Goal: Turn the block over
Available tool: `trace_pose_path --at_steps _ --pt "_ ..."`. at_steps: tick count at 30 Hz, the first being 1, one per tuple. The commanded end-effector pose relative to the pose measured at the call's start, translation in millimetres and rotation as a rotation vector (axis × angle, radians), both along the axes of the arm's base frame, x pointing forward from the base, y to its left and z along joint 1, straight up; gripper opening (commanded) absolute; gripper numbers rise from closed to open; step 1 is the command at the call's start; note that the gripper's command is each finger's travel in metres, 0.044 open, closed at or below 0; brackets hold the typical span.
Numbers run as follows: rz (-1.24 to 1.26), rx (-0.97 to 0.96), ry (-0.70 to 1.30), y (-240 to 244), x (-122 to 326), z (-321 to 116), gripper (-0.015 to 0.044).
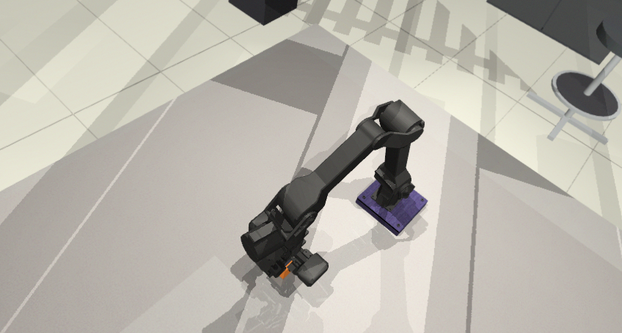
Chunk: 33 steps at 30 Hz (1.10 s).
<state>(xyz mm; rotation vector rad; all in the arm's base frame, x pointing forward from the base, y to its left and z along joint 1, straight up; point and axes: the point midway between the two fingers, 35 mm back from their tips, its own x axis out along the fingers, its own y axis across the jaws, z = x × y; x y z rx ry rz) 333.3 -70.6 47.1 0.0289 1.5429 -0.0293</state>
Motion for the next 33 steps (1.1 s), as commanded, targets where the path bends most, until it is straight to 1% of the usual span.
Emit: trace_pose_path --at_steps 1,3,7,33 --pt "0.001 0.000 -0.010 -0.1 1.5 17.3 0.0000" --pt "0.001 0.000 -0.010 0.0 1.0 25.1 0.0000" --pt "0.001 0.000 -0.020 -0.1 1.1 25.6 0.0000" --pt "-0.001 -0.013 -0.426 -0.6 -0.4 16.7 0.0000"
